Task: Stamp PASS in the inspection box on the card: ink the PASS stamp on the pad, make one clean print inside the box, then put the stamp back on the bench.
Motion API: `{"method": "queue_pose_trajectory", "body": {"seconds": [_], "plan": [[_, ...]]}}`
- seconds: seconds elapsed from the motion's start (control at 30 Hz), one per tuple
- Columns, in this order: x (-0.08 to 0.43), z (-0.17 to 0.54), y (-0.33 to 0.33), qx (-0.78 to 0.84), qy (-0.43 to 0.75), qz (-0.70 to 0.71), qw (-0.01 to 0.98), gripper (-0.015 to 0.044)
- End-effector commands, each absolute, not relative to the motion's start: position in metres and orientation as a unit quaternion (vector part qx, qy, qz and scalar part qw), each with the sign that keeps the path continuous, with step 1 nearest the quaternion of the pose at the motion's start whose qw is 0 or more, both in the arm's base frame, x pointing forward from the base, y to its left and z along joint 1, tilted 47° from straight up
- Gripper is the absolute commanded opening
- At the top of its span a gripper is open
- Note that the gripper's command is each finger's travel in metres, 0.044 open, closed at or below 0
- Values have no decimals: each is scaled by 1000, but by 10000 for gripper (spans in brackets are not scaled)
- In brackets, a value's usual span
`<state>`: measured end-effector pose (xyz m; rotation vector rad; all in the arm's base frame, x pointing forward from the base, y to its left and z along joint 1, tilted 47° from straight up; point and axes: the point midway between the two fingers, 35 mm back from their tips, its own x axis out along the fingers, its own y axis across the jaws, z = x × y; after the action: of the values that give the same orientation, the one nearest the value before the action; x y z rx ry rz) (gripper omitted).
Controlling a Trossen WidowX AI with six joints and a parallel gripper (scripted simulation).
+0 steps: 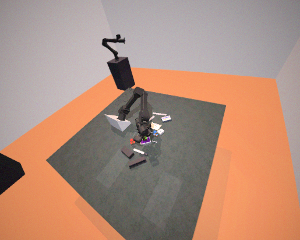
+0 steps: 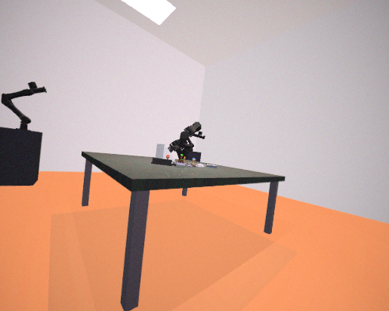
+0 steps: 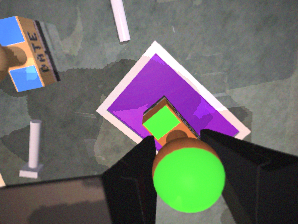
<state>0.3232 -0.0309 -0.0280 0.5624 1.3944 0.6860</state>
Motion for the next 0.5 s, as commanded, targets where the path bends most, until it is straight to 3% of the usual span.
{"method": "queue_pose_trajectory", "body": {"seconds": [0.0,0.47], "plan": [[324,-27,-34,248,619,305,680,0],[324,-13,-48,247,619,304,680,0]]}}
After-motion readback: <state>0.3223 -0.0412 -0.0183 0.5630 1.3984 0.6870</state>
